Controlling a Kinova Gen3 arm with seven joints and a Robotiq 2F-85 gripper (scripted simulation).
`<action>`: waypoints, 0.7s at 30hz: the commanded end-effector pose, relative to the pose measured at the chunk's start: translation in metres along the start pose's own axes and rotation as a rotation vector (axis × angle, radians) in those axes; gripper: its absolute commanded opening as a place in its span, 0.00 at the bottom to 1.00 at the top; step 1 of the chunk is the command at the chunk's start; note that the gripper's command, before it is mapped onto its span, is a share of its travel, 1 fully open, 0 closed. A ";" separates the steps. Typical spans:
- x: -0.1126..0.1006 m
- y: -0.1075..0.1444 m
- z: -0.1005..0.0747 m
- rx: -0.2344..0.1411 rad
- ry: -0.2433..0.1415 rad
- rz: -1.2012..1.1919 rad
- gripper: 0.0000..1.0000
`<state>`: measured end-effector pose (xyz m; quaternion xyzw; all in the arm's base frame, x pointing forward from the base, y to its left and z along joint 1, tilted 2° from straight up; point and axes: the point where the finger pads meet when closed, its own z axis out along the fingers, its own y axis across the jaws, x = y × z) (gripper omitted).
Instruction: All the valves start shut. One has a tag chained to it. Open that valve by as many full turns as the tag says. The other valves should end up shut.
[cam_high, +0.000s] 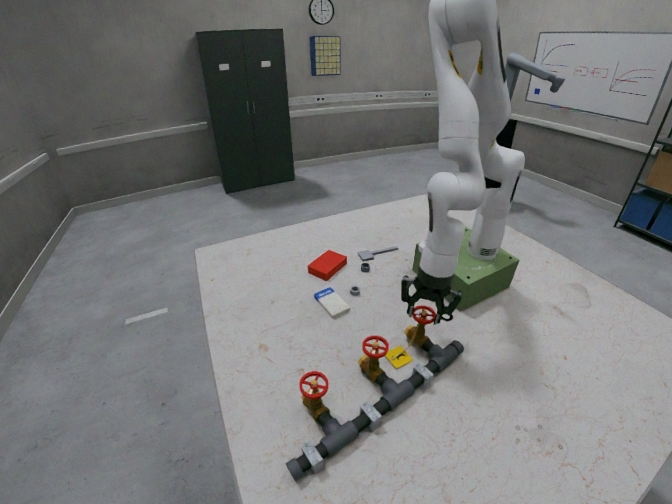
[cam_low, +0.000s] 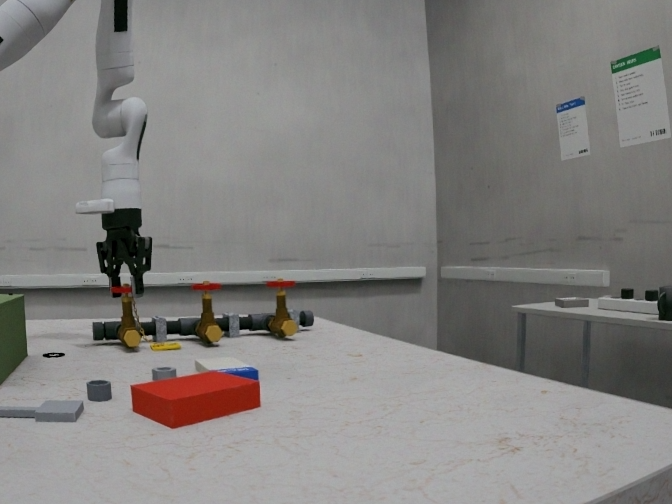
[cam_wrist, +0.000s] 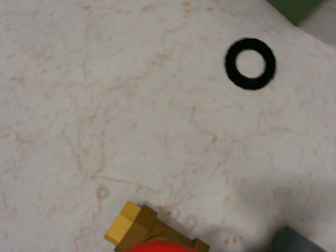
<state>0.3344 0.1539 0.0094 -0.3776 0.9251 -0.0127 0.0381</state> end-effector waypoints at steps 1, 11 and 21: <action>0.000 0.000 -0.001 -0.035 0.016 -0.237 0.63; 0.000 0.000 -0.001 -0.037 0.012 -0.507 0.63; 0.000 0.000 -0.001 -0.038 0.008 -0.710 0.63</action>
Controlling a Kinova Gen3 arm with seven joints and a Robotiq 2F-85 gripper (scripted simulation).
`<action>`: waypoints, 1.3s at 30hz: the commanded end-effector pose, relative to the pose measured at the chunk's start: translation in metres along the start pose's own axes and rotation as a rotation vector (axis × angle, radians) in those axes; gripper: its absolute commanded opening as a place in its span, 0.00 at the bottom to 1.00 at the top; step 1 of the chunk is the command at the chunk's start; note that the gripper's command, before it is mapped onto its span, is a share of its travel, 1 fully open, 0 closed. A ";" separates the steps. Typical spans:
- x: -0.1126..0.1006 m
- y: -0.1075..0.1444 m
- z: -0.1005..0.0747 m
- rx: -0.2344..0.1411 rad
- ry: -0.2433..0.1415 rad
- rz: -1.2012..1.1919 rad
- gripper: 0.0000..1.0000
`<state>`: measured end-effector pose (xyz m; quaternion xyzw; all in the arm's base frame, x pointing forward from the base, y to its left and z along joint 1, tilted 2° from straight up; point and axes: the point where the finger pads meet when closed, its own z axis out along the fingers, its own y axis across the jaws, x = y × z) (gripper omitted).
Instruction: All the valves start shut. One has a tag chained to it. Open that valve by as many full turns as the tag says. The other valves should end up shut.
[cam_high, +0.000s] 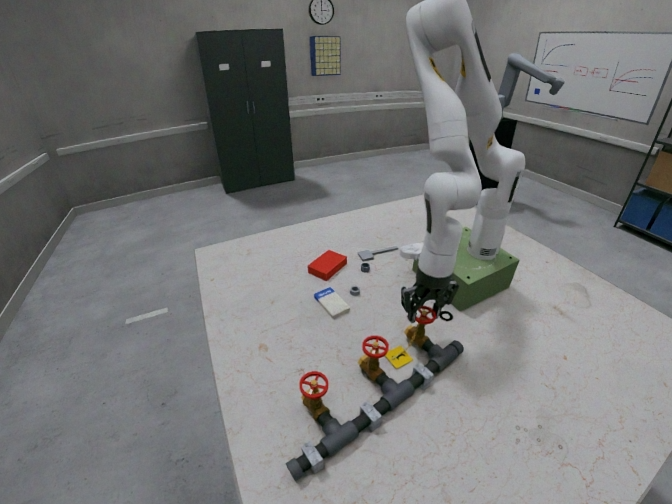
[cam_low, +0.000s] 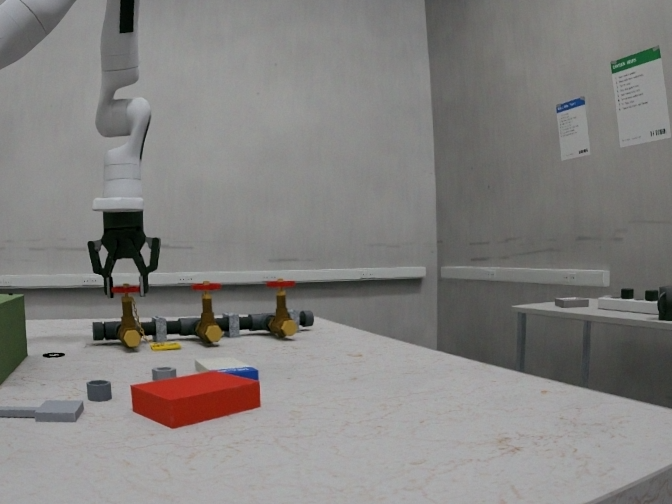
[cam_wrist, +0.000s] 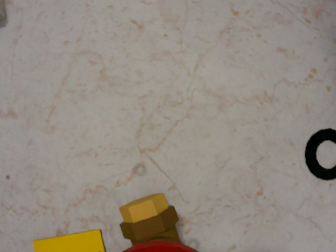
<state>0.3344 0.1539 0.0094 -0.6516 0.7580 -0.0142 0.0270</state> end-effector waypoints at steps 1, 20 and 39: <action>0.000 0.000 0.000 -0.017 0.001 -0.066 0.63; 0.000 0.000 0.000 -0.017 0.001 -0.142 0.63; 0.000 0.000 0.000 -0.017 0.001 -0.142 1.00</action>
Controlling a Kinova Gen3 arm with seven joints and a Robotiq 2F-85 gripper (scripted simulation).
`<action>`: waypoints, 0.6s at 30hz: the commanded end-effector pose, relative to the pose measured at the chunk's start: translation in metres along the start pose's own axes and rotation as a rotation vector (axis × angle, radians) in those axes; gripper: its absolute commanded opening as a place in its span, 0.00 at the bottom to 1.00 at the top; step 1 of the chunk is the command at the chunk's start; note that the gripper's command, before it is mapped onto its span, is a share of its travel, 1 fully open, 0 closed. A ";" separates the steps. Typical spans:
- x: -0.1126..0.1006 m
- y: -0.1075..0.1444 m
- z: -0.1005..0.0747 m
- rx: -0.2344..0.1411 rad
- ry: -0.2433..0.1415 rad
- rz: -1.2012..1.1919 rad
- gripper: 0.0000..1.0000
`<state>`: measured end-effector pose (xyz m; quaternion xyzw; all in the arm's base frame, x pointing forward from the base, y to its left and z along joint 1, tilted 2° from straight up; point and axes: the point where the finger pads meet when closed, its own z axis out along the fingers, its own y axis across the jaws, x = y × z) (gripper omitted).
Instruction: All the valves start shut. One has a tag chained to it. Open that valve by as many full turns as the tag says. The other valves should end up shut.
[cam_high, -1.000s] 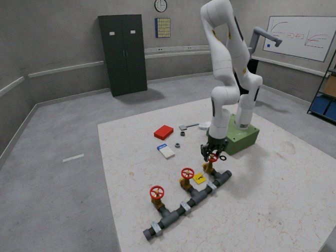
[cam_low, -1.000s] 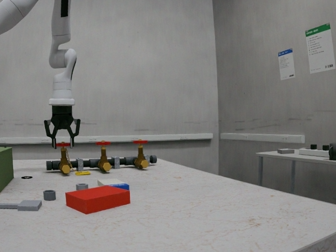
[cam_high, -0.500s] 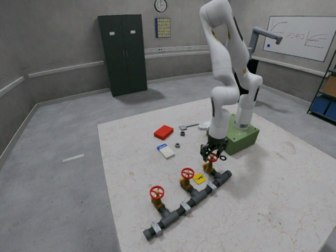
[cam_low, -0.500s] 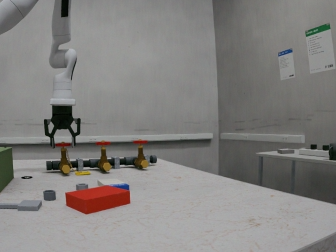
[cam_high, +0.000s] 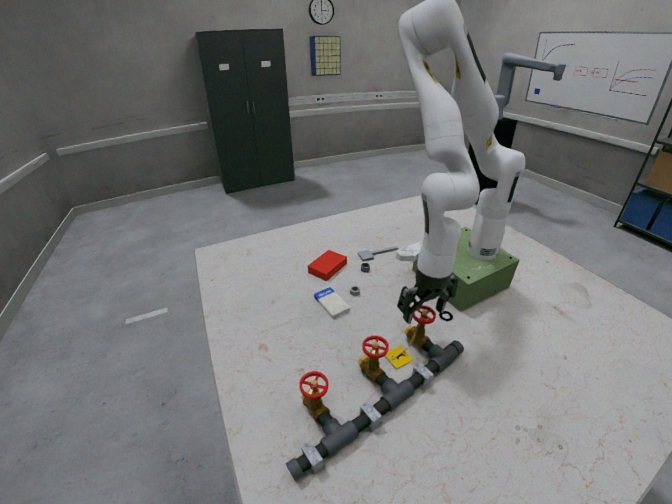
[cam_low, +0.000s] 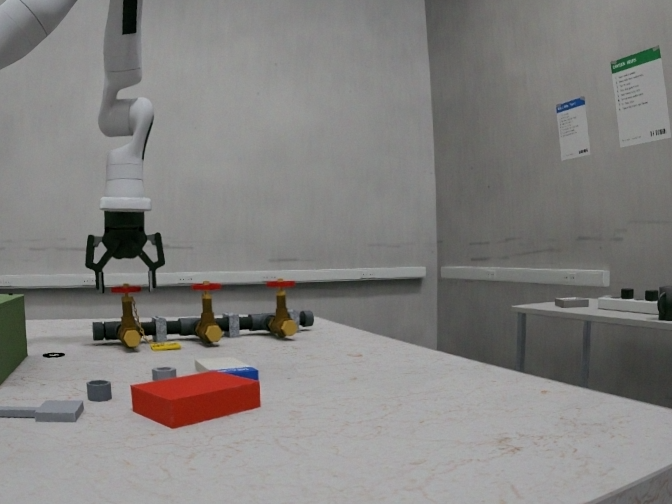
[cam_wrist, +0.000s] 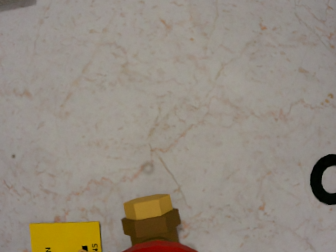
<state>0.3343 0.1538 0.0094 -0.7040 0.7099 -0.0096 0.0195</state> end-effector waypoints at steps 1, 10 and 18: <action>0.000 -0.001 -0.001 0.002 0.000 0.000 1.00; 0.000 -0.001 -0.001 0.002 0.000 0.005 1.00; 0.000 0.000 -0.001 0.002 0.000 0.034 1.00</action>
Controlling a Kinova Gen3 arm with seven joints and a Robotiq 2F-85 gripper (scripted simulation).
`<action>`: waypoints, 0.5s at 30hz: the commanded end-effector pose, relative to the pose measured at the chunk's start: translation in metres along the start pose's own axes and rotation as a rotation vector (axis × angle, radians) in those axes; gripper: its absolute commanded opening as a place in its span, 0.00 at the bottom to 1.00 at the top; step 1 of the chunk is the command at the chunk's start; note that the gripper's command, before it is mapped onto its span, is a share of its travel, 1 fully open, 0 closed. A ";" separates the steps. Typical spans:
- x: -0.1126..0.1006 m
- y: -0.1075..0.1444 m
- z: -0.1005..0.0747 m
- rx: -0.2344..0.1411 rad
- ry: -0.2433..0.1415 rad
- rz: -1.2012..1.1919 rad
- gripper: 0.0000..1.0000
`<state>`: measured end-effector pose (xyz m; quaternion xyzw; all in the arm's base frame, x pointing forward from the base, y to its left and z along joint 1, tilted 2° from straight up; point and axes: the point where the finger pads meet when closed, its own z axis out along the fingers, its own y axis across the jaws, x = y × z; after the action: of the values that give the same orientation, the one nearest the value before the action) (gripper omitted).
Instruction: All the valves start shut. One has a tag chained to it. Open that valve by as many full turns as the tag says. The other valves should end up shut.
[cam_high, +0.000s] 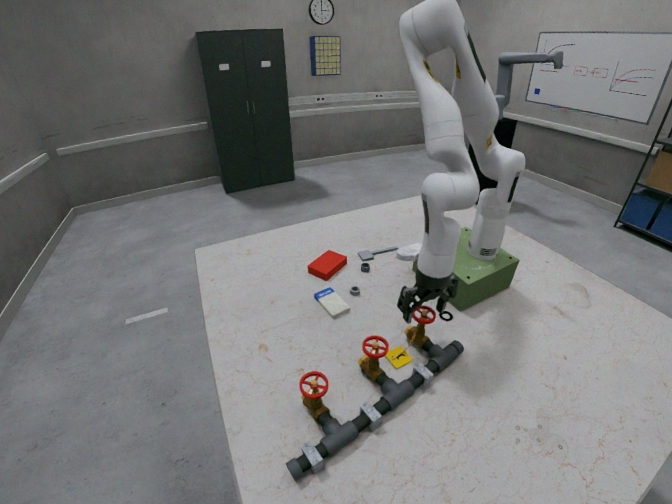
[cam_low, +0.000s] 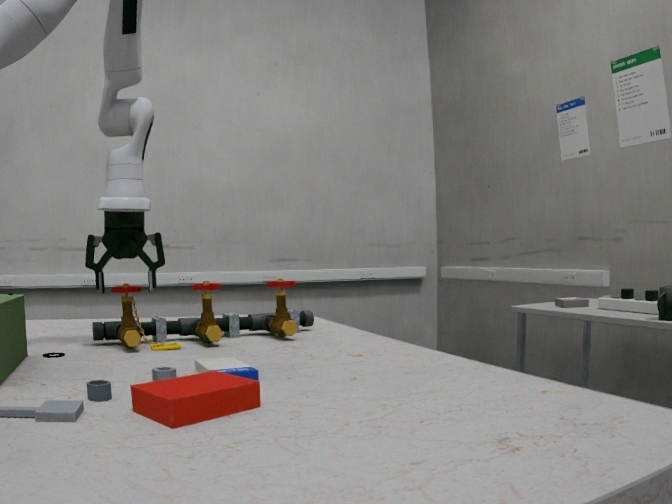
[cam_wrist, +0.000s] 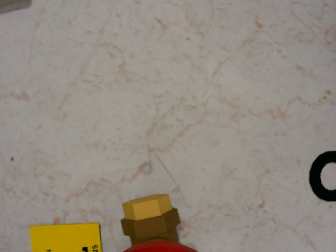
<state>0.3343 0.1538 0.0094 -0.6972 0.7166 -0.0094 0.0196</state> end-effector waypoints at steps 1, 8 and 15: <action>0.000 0.000 -0.001 0.002 0.000 0.024 1.00; 0.000 0.000 -0.001 0.002 -0.001 0.121 1.00; 0.000 -0.001 -0.001 0.002 -0.001 0.233 1.00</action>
<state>0.3344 0.1538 0.0095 -0.6308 0.7756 -0.0062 0.0194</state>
